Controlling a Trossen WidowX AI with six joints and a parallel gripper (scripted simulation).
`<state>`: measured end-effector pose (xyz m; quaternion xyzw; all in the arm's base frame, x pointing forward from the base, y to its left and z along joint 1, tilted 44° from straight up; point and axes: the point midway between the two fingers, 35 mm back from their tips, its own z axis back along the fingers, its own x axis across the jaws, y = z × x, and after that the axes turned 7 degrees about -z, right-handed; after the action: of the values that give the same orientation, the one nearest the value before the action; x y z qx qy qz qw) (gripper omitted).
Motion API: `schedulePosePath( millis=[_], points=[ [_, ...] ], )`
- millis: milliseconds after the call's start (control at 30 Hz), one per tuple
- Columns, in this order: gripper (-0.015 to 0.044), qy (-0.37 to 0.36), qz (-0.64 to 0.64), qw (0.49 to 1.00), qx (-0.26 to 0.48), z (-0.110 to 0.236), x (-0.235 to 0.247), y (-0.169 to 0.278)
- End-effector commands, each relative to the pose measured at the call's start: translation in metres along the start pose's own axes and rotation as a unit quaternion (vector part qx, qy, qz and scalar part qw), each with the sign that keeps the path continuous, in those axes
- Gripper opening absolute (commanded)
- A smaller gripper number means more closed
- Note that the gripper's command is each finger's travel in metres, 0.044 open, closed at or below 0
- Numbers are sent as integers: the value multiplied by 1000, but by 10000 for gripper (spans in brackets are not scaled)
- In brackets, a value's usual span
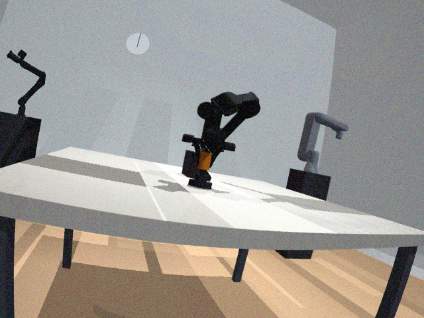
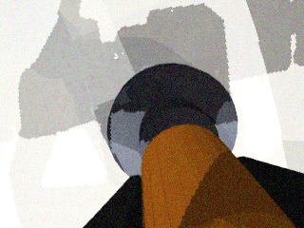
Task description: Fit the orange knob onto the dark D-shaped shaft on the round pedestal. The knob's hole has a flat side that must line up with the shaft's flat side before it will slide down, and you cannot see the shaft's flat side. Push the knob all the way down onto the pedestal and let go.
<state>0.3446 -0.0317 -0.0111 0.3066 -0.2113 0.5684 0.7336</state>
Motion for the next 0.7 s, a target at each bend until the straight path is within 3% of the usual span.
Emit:
schedulePosePath(
  millis=[0,667],
  points=[
    [0,1,-23,1000,-2,3,-1,-1],
    [0,0,-24,1000,-2,-4,-1,-1]
  ],
)
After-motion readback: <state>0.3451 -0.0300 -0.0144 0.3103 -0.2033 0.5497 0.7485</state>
